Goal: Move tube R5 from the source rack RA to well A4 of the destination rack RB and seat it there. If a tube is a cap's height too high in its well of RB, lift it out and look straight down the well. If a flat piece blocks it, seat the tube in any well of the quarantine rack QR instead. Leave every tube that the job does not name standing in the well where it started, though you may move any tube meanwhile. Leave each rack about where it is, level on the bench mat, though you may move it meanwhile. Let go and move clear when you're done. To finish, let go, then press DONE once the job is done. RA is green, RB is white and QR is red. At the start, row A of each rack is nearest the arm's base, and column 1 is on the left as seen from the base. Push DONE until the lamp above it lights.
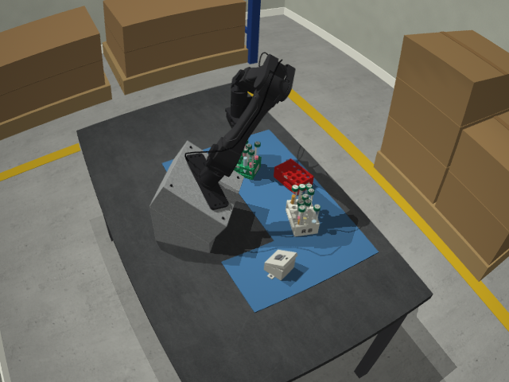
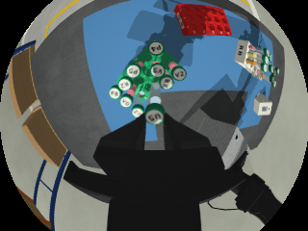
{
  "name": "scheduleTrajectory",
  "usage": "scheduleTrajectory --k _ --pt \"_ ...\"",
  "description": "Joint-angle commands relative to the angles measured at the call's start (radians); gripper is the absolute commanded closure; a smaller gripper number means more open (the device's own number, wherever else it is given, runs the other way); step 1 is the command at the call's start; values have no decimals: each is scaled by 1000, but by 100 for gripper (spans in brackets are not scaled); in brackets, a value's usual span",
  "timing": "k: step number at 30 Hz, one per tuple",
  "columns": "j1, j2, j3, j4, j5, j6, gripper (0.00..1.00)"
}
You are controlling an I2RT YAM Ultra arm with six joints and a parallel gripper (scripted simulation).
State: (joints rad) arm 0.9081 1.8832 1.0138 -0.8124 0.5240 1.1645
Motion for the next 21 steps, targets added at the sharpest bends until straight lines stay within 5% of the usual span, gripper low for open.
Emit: scheduleTrajectory --k 1,21 --pt "4 16 -6 21 15 -13 100" --pt "-3 22 -11 46 16 -23 100"
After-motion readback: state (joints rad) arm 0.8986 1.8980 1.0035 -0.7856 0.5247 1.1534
